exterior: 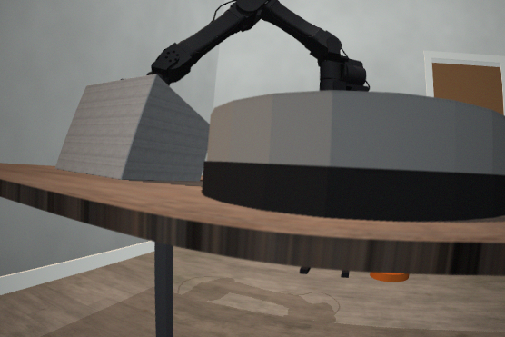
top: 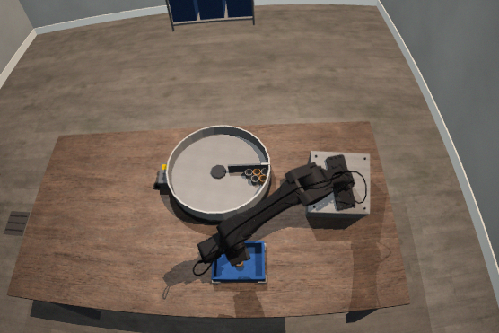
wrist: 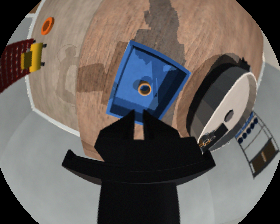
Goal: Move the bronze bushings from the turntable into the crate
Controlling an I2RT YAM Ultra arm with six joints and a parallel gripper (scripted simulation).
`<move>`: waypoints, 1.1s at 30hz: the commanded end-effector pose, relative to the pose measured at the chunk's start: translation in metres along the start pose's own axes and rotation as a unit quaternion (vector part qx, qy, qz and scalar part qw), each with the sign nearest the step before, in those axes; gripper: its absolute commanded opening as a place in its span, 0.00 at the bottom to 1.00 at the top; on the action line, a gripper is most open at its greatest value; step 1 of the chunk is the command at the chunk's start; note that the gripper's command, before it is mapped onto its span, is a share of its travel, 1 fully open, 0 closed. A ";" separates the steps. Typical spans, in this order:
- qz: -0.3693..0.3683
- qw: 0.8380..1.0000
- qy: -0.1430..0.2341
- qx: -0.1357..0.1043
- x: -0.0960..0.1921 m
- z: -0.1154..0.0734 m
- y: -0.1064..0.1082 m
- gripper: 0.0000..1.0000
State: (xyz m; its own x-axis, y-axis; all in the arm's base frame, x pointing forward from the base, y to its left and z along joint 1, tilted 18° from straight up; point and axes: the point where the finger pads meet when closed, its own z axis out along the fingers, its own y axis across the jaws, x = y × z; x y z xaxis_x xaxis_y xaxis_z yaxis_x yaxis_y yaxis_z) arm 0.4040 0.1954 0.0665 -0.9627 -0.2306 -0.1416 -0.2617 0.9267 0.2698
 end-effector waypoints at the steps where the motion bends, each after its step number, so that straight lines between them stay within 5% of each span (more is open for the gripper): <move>1: -0.003 1.000 -0.026 -0.005 -0.011 -0.023 0.001 0.14; 33: -0.003 1.000 -0.026 -0.005 -0.010 -0.029 0.001 0.14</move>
State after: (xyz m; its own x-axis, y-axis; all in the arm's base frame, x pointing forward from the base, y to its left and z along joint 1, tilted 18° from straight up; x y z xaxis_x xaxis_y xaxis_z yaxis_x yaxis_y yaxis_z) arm 0.4003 0.1942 0.0659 -0.9638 -0.2346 -0.1267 -0.2610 0.9272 0.2687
